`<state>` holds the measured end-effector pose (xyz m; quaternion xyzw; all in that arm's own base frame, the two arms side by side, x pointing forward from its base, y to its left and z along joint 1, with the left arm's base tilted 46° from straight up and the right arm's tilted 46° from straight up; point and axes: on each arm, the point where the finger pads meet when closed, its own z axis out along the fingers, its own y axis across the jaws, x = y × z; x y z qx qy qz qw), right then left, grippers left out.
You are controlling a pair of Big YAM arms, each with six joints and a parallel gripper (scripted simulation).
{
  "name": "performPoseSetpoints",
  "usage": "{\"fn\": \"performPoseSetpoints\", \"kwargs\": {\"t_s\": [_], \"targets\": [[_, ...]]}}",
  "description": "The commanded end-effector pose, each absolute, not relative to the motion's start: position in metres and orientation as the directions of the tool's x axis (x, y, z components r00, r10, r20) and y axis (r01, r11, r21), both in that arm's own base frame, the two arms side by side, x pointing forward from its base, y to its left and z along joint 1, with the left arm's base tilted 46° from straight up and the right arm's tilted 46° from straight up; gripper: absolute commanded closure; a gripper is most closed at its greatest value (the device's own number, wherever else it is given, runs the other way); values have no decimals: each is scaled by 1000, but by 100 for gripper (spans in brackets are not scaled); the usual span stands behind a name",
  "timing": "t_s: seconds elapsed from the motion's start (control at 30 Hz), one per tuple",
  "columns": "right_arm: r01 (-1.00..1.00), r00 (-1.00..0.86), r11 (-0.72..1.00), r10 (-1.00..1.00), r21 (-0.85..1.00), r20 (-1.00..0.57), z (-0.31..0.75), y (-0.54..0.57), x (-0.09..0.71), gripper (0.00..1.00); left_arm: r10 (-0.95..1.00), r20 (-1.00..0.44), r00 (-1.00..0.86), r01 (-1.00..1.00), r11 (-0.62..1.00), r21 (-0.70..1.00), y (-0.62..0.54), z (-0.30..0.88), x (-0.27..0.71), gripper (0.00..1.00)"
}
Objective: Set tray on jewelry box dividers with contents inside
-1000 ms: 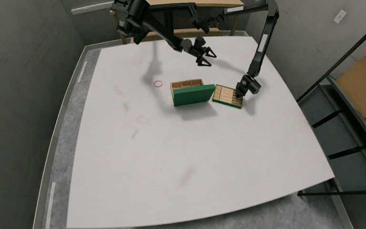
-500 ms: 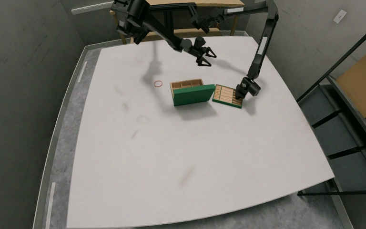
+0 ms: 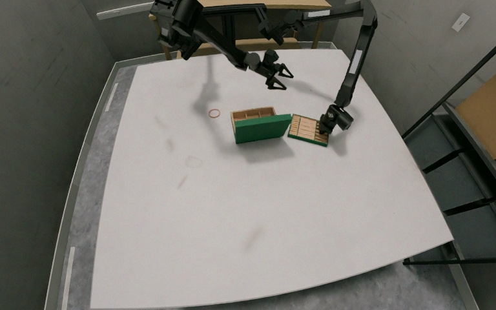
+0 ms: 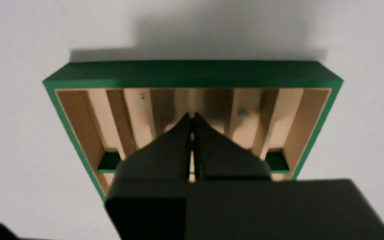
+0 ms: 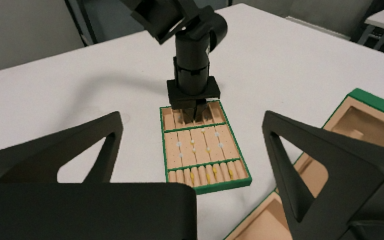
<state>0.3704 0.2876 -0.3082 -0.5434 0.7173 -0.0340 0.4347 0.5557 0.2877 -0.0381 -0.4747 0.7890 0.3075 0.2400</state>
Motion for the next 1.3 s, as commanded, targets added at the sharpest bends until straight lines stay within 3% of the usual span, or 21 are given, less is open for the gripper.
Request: {"fn": "performPoseSetpoints", "kwargs": {"t_s": [0.0,0.83,1.13,1.27], "targets": [[-752,22,384,-798,-536,-602,-301,309,369,0,-586,-691,-423,-898,375,231,279,-23,566,100],[-748,19,377,-811,-547,-584,-295,301,377,0,-586,-685,-432,-894,378,241,243,12,557,100],[-810,73,190,-906,-555,-417,-261,226,405,0,-671,-654,-349,-933,311,179,269,16,532,100],[-868,90,124,-913,-481,-397,-223,164,402,0,-785,-594,-178,-980,199,30,252,6,503,100]]}}
